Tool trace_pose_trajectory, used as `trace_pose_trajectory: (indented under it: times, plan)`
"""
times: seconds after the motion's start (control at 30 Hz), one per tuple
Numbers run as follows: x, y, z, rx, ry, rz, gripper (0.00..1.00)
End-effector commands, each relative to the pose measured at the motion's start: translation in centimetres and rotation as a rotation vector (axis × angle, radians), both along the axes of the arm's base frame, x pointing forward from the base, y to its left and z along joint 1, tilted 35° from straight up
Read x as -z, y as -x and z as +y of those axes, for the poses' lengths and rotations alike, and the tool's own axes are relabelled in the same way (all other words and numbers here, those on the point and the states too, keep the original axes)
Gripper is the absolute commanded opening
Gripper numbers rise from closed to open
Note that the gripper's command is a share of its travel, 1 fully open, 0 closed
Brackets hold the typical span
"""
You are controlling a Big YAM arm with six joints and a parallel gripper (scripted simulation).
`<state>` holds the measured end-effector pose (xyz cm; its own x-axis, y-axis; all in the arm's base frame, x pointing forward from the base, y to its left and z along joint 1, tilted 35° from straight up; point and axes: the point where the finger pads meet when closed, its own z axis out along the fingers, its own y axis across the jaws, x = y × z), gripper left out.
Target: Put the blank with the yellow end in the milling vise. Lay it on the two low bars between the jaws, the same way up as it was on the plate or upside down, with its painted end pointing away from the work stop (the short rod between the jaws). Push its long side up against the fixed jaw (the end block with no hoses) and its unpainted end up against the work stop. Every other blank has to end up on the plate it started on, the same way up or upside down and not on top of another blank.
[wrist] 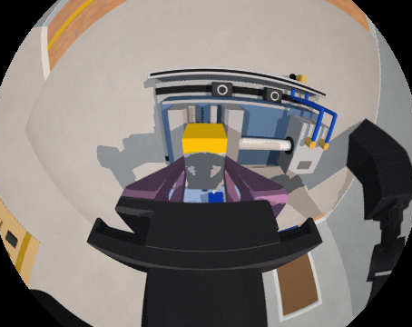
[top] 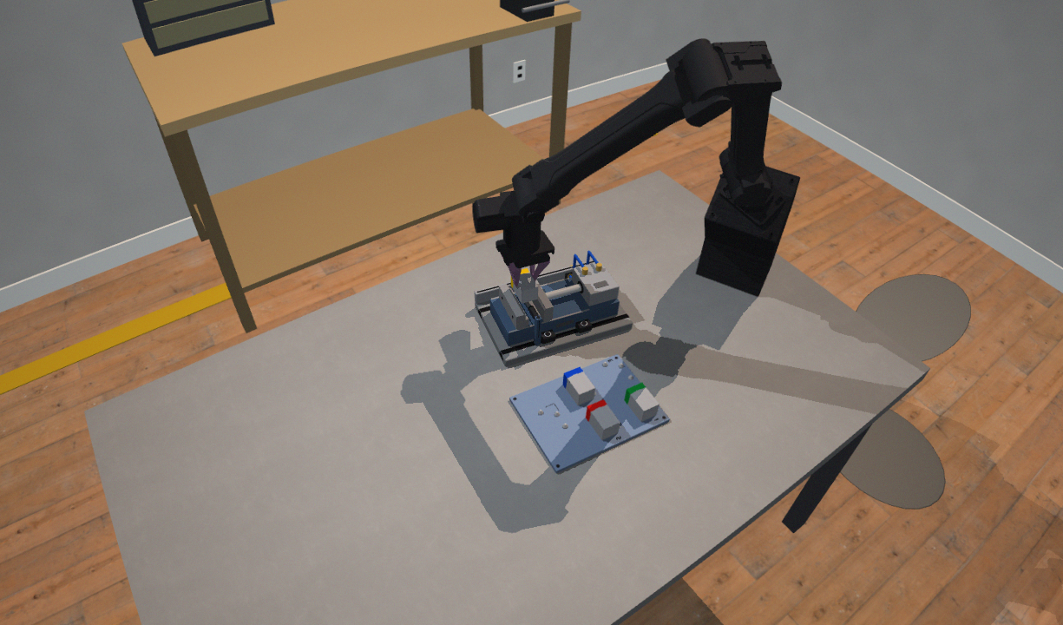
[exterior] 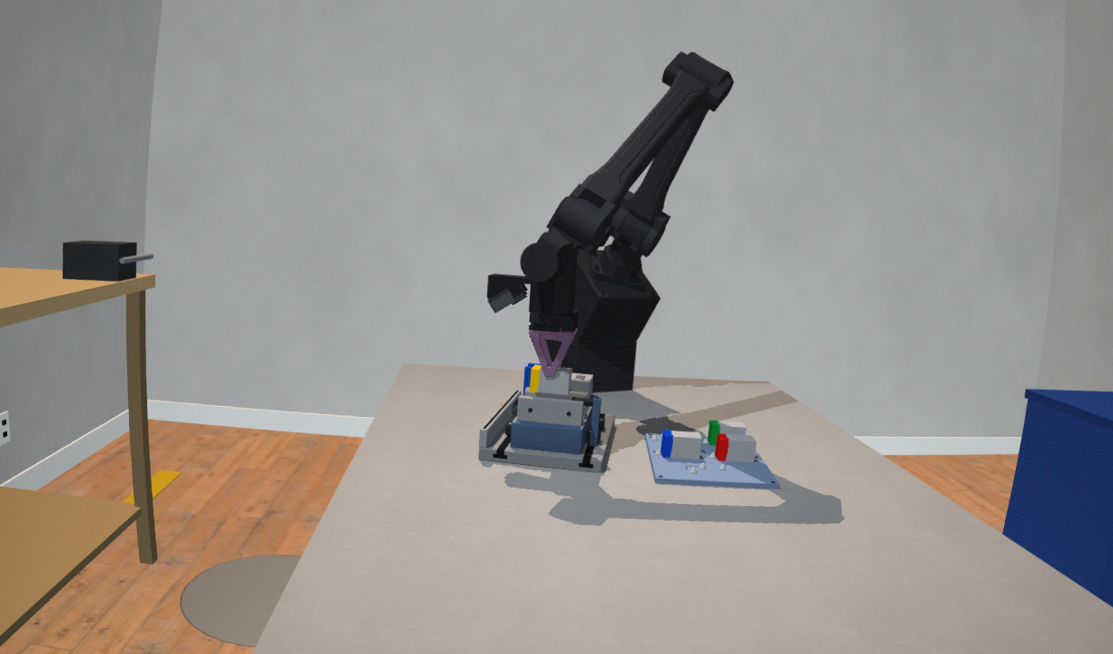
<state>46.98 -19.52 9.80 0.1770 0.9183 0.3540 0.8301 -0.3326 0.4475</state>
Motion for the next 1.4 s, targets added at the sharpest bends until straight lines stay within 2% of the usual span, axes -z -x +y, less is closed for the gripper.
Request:
trace_pose_trajectory:
  times: [0.0, 1.37]
  plan:
    - [0.33, -0.44, 0.00, 0.003, 0.001, 0.000, 0.00]
    - [0.14, -0.54, -0.05, 0.003, 0.003, -0.004, 0.00]
